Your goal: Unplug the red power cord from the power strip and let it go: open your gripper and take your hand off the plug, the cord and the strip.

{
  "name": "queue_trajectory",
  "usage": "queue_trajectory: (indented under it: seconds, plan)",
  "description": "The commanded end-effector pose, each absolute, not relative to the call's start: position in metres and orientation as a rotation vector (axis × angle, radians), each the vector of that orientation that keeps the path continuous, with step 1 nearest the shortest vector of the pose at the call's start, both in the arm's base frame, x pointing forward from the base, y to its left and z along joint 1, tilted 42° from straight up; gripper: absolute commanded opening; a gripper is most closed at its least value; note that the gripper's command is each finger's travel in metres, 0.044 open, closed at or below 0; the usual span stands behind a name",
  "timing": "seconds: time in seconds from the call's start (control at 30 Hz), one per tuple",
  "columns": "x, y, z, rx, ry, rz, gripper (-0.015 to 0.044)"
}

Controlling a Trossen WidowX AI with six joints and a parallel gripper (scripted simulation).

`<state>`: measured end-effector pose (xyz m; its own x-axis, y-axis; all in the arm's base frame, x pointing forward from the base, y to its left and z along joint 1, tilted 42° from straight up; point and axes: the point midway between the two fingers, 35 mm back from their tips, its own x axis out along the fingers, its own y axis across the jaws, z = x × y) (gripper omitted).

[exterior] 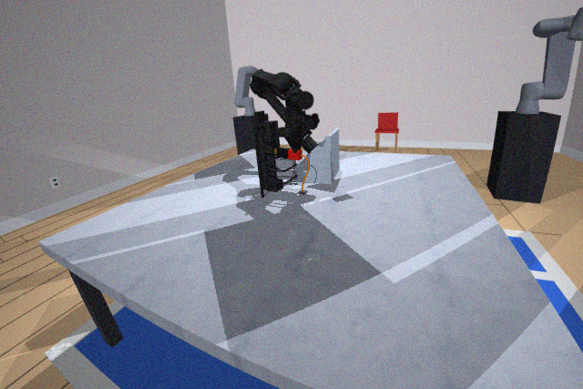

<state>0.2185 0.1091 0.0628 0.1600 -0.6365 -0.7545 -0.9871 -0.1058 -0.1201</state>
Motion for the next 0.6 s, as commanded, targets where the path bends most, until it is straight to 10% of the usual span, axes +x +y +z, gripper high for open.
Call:
queue_trajectory:
  seconds: [0.0,0.57]
  plan:
    - [0.2181,0.1195,0.0594,-1.822,1.532,0.728,0.0000]
    - [0.2174,0.1211,0.0571,-1.827,1.532,0.727,0.0394]
